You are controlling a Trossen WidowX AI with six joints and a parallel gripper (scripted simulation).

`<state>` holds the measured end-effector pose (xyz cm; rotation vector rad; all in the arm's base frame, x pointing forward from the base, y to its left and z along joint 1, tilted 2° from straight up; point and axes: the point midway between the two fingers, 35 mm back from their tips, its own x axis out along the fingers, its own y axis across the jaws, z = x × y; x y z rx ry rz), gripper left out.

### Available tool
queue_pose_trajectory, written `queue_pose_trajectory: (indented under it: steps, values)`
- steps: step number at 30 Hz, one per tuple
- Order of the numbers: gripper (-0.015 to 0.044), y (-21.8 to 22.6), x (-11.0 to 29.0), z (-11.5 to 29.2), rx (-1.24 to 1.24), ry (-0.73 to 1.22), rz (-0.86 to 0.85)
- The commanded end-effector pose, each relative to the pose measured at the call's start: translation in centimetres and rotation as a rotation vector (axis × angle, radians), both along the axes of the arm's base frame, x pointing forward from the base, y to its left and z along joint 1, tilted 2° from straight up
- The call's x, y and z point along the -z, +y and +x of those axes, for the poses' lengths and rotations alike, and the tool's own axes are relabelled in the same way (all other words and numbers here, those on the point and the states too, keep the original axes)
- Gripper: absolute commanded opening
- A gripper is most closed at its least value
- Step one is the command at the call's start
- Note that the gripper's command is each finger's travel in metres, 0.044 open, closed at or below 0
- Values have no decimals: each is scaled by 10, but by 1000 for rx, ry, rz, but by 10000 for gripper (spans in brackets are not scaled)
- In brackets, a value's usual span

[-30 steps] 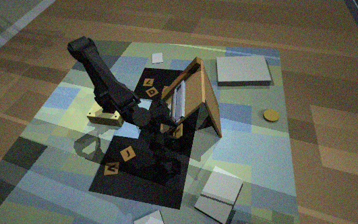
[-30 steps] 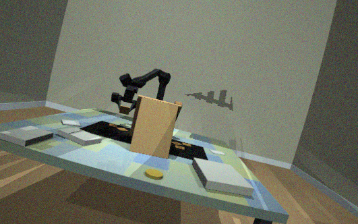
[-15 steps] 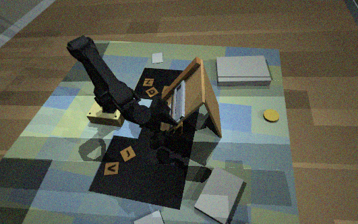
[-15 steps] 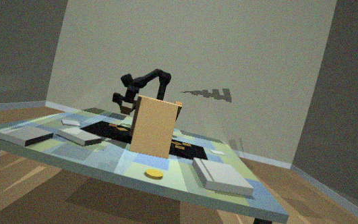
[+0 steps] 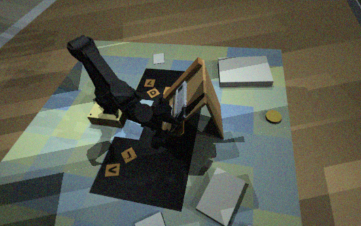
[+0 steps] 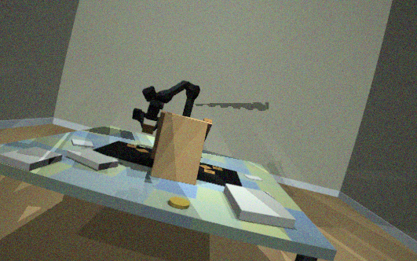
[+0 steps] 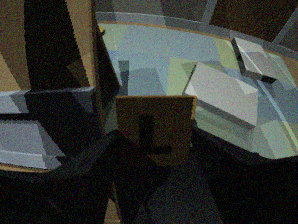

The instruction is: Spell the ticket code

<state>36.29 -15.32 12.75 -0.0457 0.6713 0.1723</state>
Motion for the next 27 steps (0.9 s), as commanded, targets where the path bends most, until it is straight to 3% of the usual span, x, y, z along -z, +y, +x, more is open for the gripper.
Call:
queue_pose_trajectory:
  steps: [1, 27]
  values:
    - [0, 1, 0, 0, 7, -1, 0]
    - [0, 14, -1, -2, 7, -1, 1]
